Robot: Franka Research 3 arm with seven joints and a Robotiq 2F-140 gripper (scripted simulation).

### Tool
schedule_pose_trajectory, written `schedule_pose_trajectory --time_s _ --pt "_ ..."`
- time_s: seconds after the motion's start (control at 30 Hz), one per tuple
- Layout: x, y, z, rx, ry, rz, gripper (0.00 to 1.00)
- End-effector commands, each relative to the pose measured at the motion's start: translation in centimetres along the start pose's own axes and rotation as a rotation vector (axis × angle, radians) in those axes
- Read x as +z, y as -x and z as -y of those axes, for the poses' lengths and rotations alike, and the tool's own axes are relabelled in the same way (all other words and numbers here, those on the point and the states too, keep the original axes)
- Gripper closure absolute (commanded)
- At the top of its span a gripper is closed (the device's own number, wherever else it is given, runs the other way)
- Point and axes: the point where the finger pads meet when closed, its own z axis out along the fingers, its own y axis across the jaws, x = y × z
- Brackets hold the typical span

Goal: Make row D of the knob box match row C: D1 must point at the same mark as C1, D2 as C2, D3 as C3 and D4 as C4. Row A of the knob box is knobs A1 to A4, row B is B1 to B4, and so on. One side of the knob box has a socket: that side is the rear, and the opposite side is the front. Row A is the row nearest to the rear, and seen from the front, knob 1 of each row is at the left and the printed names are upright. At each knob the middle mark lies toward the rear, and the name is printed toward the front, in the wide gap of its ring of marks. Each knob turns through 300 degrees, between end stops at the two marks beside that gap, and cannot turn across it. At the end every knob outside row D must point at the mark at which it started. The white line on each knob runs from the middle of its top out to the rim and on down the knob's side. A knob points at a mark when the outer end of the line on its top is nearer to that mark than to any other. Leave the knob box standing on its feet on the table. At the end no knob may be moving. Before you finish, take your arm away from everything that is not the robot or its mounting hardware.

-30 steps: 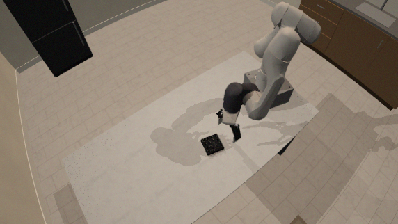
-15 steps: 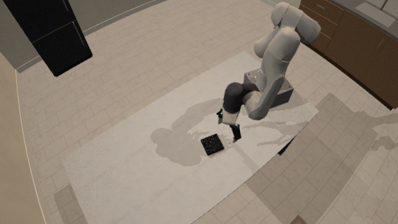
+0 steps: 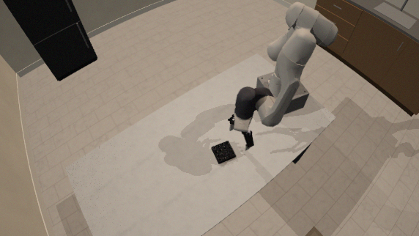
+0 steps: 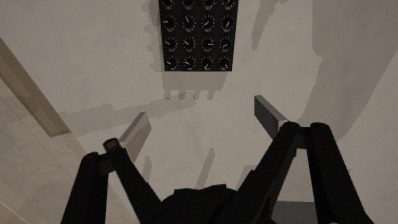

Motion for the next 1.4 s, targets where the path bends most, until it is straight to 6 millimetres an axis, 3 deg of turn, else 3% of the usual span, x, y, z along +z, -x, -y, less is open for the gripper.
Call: schedule_pose_trajectory --time_s 0.0,1.23,1.37 --pt "-0.1 -0.1 -0.1 0.008 0.0 -0.004 0.0" --pt "-0.1 -0.2 -0.1 0.009 0.0 -0.004 0.0" --pt "-1.1 -3.0 -1.0 0.07 -0.002 -0.003 0.0"
